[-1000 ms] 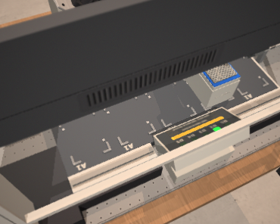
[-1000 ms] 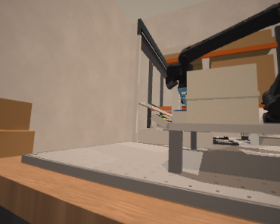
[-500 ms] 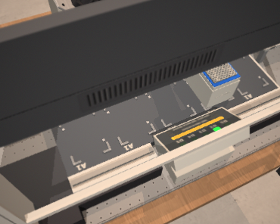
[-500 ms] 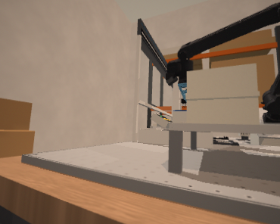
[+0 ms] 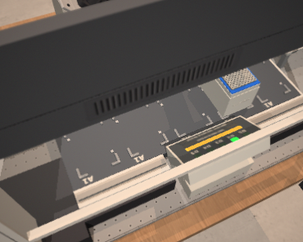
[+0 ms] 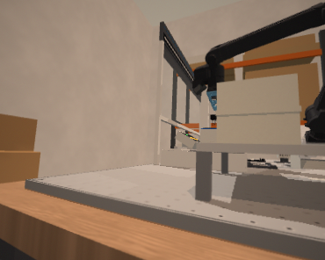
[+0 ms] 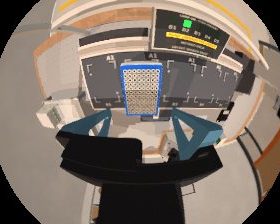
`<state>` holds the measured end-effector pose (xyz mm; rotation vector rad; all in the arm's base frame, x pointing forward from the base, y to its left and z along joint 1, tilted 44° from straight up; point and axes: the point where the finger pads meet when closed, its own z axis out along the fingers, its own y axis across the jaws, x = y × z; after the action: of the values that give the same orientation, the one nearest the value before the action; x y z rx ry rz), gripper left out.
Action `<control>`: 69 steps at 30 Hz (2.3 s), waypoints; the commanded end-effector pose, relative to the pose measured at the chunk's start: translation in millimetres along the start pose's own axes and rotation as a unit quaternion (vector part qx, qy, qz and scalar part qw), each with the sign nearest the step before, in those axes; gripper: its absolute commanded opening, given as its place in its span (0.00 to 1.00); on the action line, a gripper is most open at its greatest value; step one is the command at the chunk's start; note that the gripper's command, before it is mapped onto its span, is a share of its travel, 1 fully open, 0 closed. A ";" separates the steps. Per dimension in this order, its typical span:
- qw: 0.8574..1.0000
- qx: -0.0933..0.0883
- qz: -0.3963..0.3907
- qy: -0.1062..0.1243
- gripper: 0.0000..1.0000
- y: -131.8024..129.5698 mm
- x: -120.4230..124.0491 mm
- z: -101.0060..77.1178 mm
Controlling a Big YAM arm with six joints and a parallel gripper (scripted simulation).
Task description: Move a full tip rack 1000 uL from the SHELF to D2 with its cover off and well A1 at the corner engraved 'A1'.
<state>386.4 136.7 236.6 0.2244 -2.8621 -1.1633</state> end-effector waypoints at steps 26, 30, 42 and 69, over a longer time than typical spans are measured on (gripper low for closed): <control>1.000 0.002 -0.009 -0.005 1.00 1.6 -4.4 -48.0; 1.000 0.005 -0.012 -0.020 1.00 2.5 -9.8 -66.1; 0.996 0.003 0.087 -0.016 0.00 -0.8 43.6 -44.2; 0.944 -0.001 0.329 -0.017 0.00 2.7 73.7 -40.7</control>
<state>305.9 106.0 254.0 -0.5795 -2.6220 -1.0194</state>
